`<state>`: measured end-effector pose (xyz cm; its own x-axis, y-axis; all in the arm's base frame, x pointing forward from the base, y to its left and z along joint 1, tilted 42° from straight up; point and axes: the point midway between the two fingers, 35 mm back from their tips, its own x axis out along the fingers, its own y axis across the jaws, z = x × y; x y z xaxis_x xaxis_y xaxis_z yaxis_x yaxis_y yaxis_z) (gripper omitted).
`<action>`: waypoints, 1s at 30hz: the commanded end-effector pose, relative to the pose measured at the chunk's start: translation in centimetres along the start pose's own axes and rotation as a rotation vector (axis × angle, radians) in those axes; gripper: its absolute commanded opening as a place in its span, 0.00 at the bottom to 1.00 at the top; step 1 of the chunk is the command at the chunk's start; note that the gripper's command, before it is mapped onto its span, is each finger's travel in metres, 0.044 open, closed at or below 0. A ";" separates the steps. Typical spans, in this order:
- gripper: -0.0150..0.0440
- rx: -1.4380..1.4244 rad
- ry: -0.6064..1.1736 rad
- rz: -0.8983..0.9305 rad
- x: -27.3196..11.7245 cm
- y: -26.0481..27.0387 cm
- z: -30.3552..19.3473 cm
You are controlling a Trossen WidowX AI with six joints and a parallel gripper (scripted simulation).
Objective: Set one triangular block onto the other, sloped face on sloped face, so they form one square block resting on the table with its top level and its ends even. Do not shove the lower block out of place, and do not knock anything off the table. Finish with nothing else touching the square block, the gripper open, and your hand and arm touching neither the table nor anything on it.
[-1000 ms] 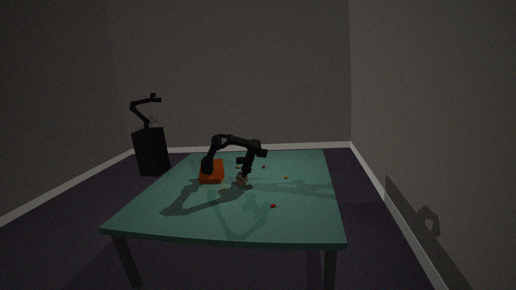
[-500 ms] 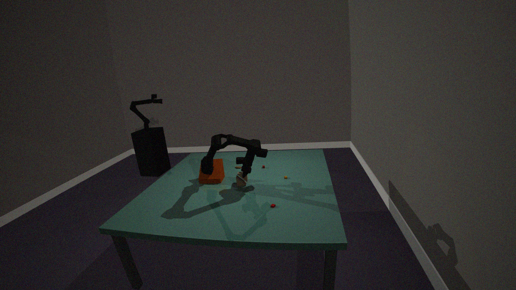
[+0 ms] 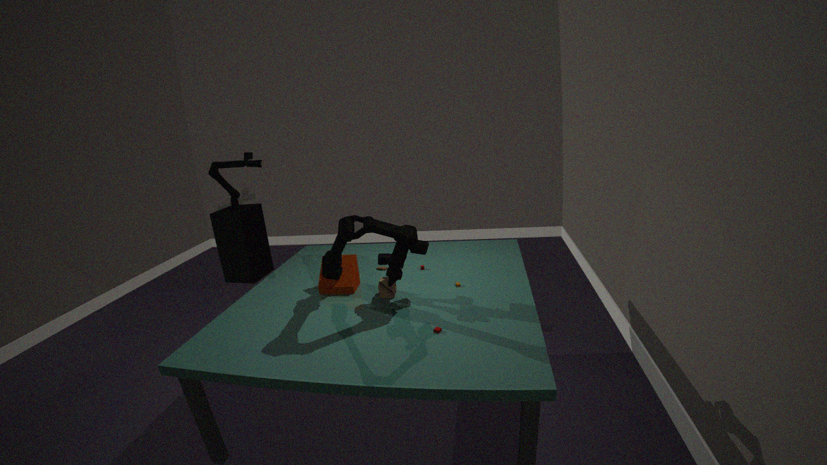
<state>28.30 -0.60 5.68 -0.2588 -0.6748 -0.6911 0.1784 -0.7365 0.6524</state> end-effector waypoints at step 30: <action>0.25 -0.005 0.000 0.000 1.5 0.1 0.0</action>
<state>27.84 -1.64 4.63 -0.2616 -0.6733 -0.6915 0.1789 -0.7379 0.6508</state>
